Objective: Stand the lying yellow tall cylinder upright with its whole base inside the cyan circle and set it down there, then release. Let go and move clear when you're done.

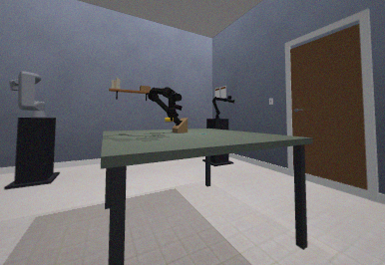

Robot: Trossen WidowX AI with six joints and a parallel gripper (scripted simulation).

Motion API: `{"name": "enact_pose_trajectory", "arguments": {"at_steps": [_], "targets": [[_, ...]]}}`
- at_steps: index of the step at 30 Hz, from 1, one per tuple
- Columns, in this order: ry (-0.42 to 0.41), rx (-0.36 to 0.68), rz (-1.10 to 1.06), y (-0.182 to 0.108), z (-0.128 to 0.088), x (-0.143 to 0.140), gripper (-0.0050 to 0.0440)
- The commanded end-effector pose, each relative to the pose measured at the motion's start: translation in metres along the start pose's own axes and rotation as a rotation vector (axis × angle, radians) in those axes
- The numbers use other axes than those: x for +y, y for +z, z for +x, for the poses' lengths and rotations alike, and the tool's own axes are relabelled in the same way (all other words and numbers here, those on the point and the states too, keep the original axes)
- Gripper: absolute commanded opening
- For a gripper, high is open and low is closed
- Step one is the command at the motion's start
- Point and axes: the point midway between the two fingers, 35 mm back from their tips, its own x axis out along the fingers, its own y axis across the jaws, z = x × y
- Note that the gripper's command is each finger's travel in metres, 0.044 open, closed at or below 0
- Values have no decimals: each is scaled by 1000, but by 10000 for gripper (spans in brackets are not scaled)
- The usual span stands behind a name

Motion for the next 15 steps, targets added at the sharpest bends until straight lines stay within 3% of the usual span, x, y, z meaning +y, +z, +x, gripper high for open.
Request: {"name": "enact_pose_trajectory", "arguments": {"at_steps": [1, 15], "targets": [[-8, -3, 11, -2, -16, -1, 105], [-8, -9, -3, 9, -19, -4, 105]]}}
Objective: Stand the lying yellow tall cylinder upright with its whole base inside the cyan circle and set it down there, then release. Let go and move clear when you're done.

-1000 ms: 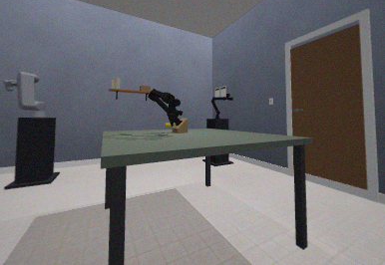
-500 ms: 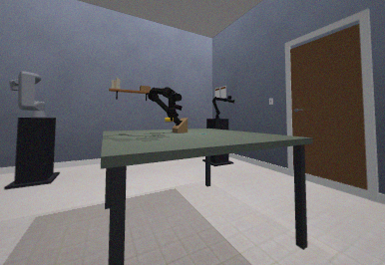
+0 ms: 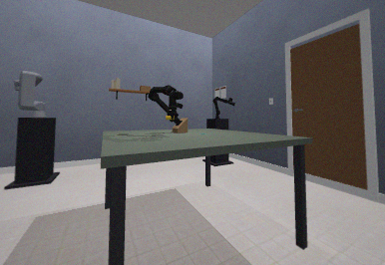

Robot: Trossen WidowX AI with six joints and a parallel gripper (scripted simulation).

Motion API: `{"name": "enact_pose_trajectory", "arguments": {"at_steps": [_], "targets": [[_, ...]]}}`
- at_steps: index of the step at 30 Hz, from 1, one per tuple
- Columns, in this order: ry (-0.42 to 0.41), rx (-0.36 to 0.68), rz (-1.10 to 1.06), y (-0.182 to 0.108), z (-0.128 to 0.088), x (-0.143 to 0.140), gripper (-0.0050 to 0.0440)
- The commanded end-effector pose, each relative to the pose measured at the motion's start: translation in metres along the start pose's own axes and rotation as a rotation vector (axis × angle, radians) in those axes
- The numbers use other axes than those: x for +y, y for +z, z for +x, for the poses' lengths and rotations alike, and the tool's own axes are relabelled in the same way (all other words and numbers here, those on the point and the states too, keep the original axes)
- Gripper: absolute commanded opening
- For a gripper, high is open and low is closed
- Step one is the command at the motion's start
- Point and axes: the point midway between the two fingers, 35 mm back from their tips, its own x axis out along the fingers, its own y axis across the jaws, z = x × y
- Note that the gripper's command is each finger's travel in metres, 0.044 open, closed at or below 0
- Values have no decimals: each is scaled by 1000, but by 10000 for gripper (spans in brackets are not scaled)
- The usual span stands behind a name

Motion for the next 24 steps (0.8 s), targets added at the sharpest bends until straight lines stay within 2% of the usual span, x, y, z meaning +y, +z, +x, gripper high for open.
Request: {"name": "enact_pose_trajectory", "arguments": {"at_steps": [1, 11, 24], "targets": [[-11, -15, 5, 7, -5, -5, 105], [-12, -33, -31, 37, -9, -10, 105], [-11, -44, -39, 63, -13, -12, 105]]}}
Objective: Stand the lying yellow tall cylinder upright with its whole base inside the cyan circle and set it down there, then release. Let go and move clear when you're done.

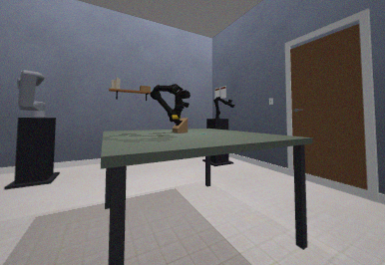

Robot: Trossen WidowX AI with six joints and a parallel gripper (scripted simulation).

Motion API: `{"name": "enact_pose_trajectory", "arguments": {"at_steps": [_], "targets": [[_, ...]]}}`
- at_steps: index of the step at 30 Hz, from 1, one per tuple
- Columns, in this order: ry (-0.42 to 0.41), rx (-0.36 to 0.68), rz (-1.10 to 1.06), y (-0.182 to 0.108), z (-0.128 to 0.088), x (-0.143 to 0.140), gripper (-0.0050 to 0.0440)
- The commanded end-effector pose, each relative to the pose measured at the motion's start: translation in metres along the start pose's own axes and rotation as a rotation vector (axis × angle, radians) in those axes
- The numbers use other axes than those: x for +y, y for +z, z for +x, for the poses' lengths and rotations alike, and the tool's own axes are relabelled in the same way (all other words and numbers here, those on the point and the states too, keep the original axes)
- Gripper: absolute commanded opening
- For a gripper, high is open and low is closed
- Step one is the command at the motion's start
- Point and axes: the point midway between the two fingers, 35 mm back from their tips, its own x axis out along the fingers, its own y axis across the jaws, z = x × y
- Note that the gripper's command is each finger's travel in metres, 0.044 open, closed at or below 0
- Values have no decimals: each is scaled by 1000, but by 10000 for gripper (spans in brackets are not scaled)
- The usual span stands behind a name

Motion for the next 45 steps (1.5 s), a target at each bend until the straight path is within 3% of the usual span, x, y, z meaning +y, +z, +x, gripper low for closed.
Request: {"name": "enact_pose_trajectory", "arguments": {"at_steps": [1, 45], "targets": [[-11, -18, 10, 14, -6, -5, 105], [-1, -25, 48, 139, -17, 12, 105]]}}
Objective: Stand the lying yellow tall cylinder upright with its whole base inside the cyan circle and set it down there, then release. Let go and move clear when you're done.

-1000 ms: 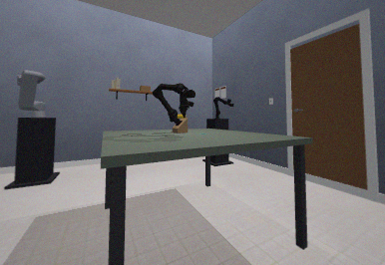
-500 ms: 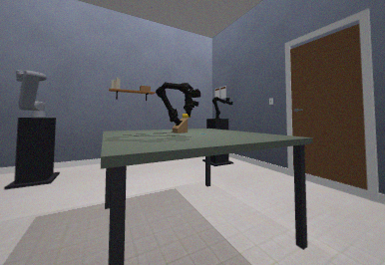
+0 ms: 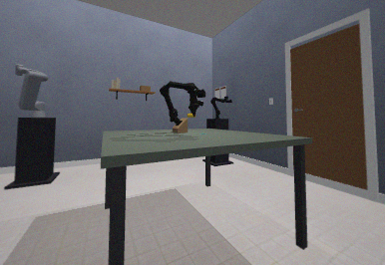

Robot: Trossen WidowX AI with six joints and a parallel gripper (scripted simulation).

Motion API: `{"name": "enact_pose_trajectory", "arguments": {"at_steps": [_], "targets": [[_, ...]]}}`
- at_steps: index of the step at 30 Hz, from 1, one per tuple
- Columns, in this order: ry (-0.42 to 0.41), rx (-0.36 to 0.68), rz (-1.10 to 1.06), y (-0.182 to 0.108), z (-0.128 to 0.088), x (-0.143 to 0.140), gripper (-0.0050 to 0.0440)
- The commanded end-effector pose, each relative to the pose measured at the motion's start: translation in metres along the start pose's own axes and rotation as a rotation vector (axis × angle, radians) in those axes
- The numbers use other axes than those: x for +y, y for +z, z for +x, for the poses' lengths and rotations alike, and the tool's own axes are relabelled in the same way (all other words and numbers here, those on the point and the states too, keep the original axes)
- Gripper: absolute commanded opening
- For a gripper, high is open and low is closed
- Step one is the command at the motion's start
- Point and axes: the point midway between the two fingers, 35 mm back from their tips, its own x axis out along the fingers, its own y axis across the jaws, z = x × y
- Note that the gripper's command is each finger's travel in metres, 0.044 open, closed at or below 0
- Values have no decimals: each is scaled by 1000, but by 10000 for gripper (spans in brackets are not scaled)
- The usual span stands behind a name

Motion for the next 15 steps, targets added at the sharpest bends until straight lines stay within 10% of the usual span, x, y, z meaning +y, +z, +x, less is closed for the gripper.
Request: {"name": "enact_pose_trajectory", "arguments": {"at_steps": [1, 15], "targets": [[-9, -18, 21, 15, -6, 0, 105], [-9, -8, 45, 51, -5, 18, 105]]}}
